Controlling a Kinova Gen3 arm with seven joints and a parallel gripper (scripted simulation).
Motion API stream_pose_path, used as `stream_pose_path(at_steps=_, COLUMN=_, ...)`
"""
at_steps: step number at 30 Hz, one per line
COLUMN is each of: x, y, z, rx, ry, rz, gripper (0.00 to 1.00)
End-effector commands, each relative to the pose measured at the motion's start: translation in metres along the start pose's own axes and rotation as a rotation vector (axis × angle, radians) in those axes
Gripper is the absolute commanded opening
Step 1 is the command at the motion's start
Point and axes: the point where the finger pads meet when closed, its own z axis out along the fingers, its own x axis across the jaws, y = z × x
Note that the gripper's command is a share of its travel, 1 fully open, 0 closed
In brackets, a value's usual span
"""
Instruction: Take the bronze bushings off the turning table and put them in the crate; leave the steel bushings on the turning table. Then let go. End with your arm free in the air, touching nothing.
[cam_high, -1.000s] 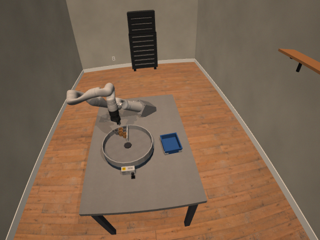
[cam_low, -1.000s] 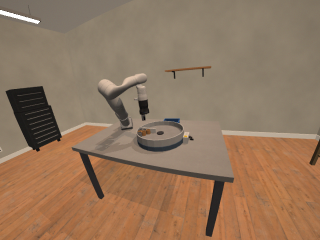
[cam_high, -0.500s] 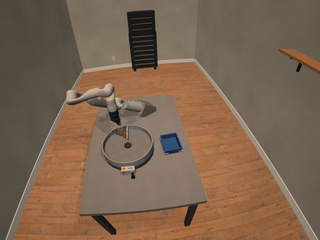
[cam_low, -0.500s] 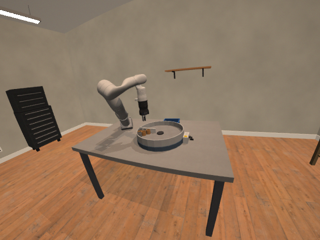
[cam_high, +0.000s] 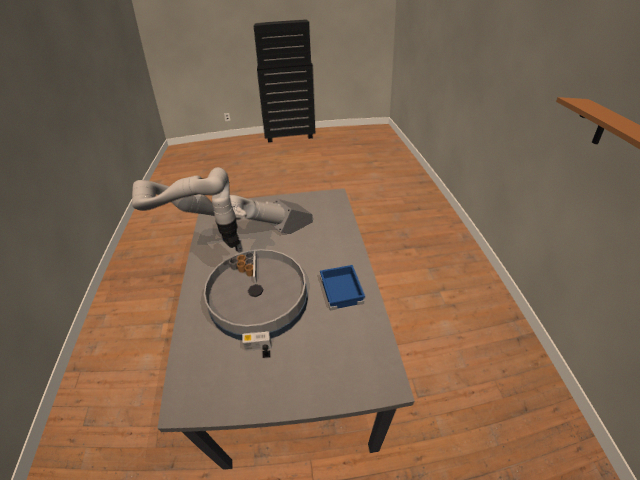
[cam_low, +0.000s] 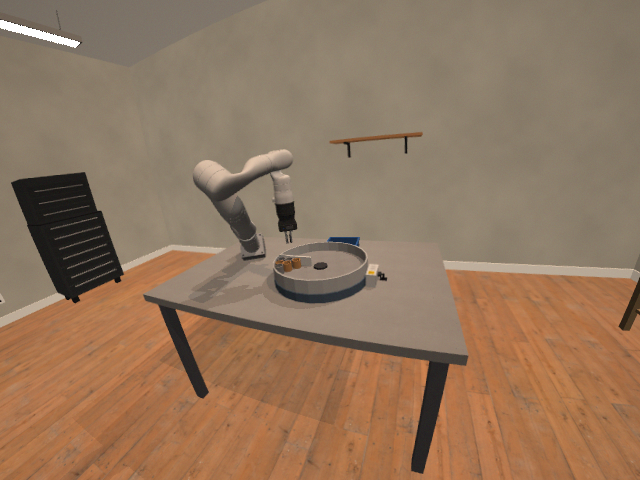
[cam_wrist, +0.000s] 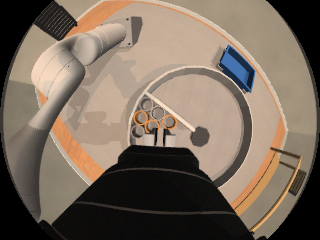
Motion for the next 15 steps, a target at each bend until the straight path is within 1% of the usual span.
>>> stream_pose_path(at_steps=1, x=-0.0004, y=0.0004, z=0.0005, rx=0.0, ry=0.0, rz=0.011, gripper=0.34)
stream_pose_path(at_steps=10, x=-0.0004, y=0.0004, z=0.0005, rx=0.0, ry=0.0, rz=0.011, gripper=0.34)
stream_pose_path(at_steps=15, x=0.0018, y=-0.0003, z=0.0057, rx=0.0, ry=0.0, rz=0.249, gripper=0.34)
